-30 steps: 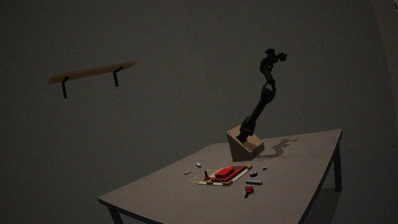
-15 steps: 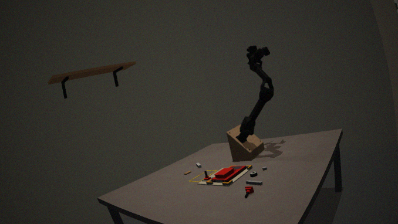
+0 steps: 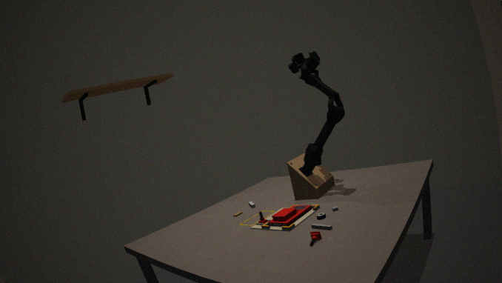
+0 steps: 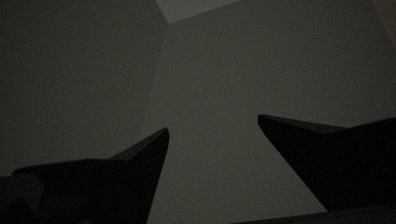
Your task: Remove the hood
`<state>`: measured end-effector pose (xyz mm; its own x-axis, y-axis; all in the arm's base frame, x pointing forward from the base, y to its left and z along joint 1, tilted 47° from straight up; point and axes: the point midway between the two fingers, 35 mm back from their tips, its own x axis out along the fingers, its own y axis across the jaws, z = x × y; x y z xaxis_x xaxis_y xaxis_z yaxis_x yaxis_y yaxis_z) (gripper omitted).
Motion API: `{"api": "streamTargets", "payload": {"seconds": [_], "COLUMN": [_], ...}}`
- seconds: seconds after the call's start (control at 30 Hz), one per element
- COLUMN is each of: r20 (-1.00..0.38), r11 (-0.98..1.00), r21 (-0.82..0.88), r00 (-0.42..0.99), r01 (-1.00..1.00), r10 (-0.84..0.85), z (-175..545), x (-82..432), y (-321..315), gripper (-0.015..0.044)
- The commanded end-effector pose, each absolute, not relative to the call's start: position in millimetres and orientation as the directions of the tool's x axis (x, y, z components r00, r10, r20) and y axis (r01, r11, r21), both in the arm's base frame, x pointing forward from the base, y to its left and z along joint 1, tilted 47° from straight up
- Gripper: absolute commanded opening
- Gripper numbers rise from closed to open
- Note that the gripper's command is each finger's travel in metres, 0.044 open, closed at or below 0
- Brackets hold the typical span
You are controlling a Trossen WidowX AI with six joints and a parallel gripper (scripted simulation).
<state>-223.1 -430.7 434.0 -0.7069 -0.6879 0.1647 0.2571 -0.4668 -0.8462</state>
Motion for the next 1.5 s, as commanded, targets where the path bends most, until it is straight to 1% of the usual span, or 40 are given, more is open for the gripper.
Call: {"api": "streamTargets", "payload": {"seconds": [0.0,0.37,0.7,1.1,1.47], "r20": [0.088,-0.086,-0.279,-0.468,-0.656], "r11": [-0.375,-0.115,0.184,0.487,0.779], "r21": [-0.857,-0.836,-0.783,-0.654,-0.442], "r00": [-0.617,-0.335,-0.07,0.196,0.432], "r01": [0.354,0.536,0.594,0.579,0.444], "r10": [-0.782,-0.938,-0.958,-0.862,-0.619], "z": [407.3,352.1,295.1,235.6,173.2], "x": [-187.6,-77.2,28.7,144.2,247.2], "y": [-459.7,-505.5,-510.2,-484.1,-421.5], "gripper": [0.044,0.044,0.044,0.044,0.044]}}
